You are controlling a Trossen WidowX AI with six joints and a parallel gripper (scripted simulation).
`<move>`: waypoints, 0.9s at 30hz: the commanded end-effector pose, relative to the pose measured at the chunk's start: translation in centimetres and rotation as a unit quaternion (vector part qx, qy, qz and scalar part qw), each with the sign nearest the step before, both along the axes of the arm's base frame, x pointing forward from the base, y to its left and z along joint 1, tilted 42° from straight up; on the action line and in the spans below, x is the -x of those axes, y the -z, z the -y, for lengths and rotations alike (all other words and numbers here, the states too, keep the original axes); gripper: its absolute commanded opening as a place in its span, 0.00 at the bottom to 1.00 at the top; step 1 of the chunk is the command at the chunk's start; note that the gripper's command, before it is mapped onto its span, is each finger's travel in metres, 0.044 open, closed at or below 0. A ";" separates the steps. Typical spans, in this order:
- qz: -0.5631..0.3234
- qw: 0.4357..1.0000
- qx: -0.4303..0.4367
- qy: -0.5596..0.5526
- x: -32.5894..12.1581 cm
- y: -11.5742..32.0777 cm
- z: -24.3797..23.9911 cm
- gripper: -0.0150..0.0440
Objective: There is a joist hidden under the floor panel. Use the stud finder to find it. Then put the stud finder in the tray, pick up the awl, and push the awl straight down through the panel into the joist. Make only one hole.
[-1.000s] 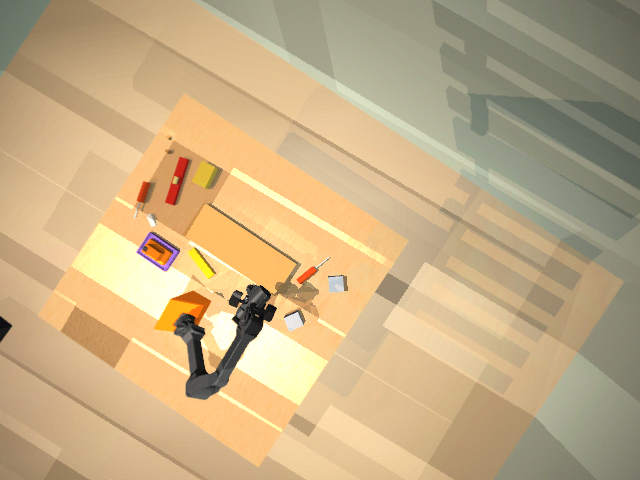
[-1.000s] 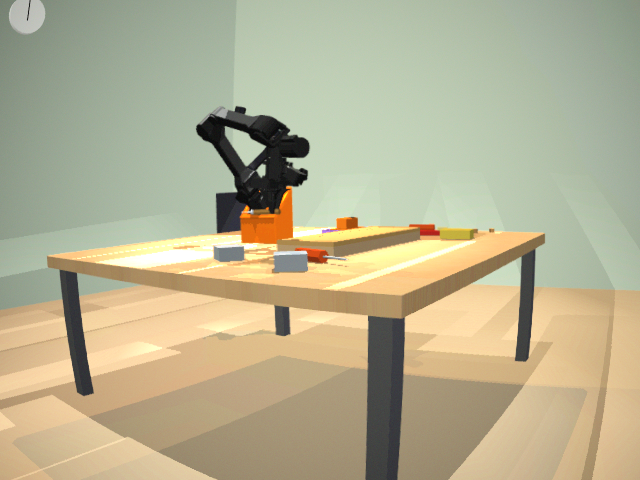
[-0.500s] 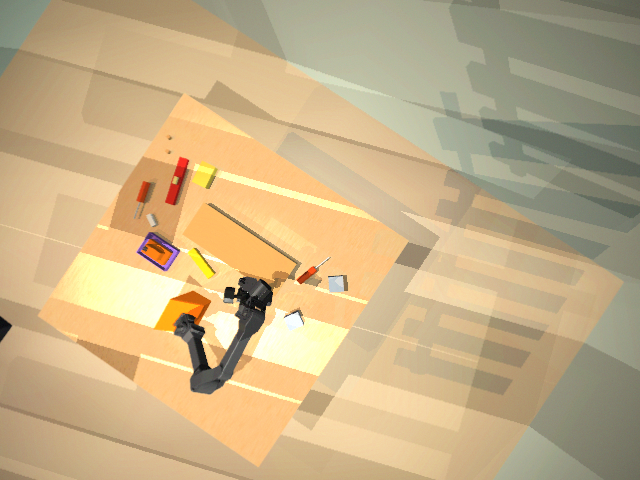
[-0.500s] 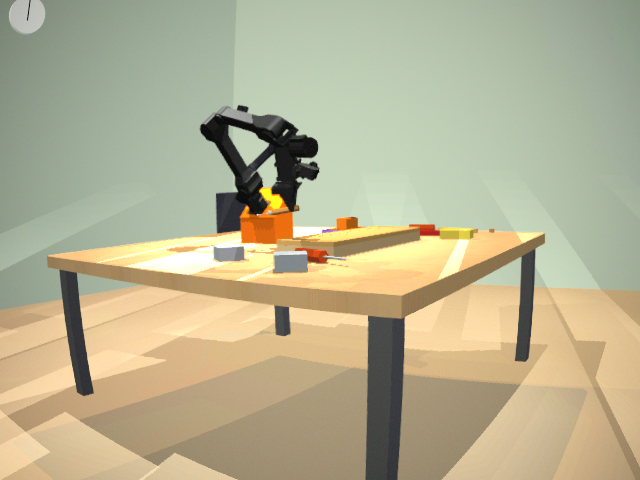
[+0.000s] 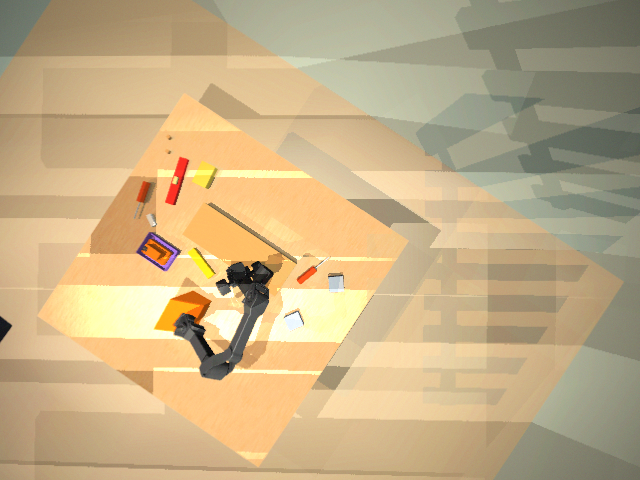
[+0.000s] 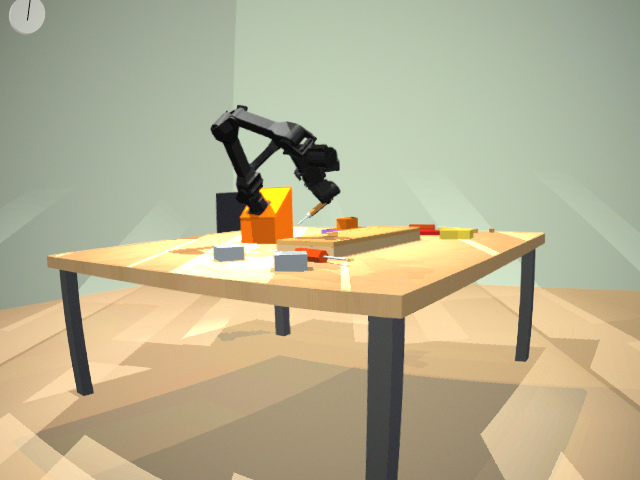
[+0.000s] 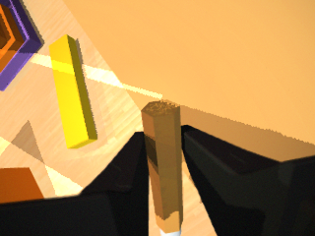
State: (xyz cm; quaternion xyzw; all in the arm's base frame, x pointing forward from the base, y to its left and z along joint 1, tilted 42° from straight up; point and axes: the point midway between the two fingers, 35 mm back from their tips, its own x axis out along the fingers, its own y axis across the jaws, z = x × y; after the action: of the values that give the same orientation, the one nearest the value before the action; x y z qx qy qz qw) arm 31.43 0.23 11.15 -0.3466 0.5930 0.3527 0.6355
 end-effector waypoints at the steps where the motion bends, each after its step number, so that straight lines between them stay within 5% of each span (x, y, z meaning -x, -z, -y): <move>1: 0.003 0.995 -0.068 -0.070 -1.1 0.7 -2.3 0.25; 17: 0.091 0.893 -0.315 -0.309 -4.3 1.7 -10.3 0.25; 27: 0.097 0.886 -0.324 -0.317 -4.5 1.7 -10.6 0.25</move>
State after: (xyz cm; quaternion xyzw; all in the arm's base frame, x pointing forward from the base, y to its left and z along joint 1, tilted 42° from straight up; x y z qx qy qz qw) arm 35.77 10.64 9.37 -0.3247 0.2474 0.6699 0.6201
